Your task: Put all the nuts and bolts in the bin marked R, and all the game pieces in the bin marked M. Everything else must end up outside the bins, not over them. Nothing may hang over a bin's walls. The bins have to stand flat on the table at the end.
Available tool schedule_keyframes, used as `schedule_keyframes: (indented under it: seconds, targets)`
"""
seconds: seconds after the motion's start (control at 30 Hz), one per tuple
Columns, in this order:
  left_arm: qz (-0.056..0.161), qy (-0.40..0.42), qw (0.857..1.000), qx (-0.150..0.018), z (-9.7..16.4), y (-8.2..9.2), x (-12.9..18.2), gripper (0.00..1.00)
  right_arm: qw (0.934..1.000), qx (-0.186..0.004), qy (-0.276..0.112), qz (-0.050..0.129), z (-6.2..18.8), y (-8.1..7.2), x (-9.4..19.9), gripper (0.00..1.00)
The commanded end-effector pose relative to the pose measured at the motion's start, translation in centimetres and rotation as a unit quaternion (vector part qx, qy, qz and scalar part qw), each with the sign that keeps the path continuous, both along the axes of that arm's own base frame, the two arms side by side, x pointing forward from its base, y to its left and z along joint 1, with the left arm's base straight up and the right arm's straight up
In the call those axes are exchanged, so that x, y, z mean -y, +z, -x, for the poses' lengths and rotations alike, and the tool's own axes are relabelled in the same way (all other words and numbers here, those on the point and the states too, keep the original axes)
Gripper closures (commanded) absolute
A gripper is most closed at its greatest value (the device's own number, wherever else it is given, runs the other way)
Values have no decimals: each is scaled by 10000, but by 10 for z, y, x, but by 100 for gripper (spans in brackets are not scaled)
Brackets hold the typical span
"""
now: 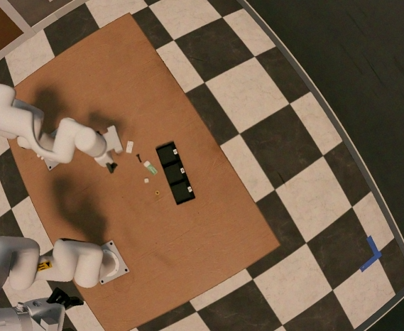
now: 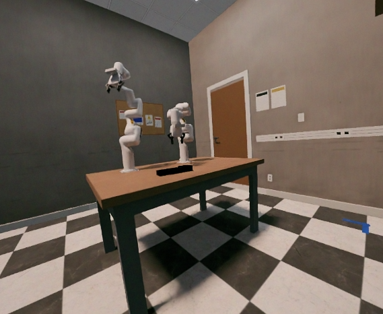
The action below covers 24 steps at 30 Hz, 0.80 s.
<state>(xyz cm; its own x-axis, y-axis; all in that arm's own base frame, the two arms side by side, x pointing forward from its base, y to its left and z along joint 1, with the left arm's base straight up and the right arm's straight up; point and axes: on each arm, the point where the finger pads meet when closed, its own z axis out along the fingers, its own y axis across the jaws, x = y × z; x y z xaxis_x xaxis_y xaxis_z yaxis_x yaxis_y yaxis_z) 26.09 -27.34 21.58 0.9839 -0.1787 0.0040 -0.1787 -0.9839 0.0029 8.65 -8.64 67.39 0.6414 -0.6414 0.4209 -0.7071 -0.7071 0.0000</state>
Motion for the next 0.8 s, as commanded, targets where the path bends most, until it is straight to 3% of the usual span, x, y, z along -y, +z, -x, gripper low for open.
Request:
schedule_keyframes:
  seconds: [0.0, 0.77]
  targets:
    - [-4, -159, 9999, -3, -22, -5, 31, 0, 10000, 5, 0, 4, 0, 0, 0, 0]
    - [0, -159, 9999, -1, -120, -32, 174, 0, 10000, 5, 0, 4, 0, 0, 0, 0]
